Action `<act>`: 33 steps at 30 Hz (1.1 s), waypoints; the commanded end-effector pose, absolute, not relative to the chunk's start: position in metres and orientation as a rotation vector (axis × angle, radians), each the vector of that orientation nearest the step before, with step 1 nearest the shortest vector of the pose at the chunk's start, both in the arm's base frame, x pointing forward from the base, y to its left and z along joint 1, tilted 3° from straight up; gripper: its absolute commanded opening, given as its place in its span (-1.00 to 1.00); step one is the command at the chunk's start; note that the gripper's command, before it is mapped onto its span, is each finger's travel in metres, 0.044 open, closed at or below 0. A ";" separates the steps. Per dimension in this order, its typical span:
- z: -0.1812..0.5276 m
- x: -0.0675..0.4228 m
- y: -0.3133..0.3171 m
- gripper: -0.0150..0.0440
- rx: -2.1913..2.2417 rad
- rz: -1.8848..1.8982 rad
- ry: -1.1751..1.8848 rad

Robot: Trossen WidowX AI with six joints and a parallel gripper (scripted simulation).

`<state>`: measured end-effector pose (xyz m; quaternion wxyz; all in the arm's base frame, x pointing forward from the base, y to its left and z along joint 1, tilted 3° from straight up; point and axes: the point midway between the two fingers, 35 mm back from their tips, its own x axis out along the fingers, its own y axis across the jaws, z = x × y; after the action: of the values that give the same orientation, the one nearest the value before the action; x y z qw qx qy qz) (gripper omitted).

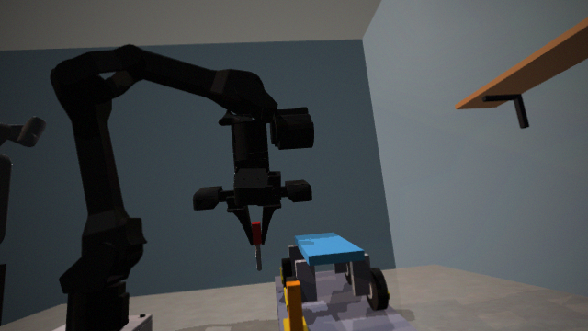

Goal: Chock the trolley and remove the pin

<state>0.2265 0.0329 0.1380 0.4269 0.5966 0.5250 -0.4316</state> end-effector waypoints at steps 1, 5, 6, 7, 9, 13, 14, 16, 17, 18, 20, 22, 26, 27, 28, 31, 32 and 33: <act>0.136 0.225 0.019 -0.49 1.490 -1.074 1.318; 0.134 0.224 0.006 -0.49 1.489 -1.074 1.317; 0.134 0.224 0.002 -0.49 1.489 -1.075 1.317; 0.133 0.224 -0.001 -0.49 1.489 -1.075 1.317; 0.133 0.223 -0.008 -0.49 1.489 -1.075 1.316; 0.131 0.222 -0.022 -0.49 1.488 -1.076 1.316; 0.130 0.221 -0.025 -0.49 1.487 -1.076 1.315; 0.129 0.221 -0.032 -0.49 1.487 -1.076 1.315; 0.129 0.220 -0.035 -0.49 1.487 -1.077 1.315; 0.128 0.220 -0.039 -0.49 1.487 -1.077 1.315; 0.127 0.219 -0.045 -0.49 1.486 -1.077 1.314; 0.126 0.218 -0.053 -0.49 1.486 -1.078 1.314; 0.124 0.216 -0.068 -0.49 1.485 -1.078 1.313; 0.123 0.216 -0.072 -0.49 1.485 -1.079 1.313; 0.123 0.215 -0.075 -0.49 1.484 -1.079 1.313; 0.121 0.214 -0.086 -0.49 1.484 -1.079 1.313; 0.121 0.214 -0.089 -0.49 1.483 -1.080 1.312; 0.120 0.213 -0.093 -0.49 1.483 -1.080 1.312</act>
<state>0.2139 -0.0801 0.1206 0.4258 0.5960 0.5258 -0.4324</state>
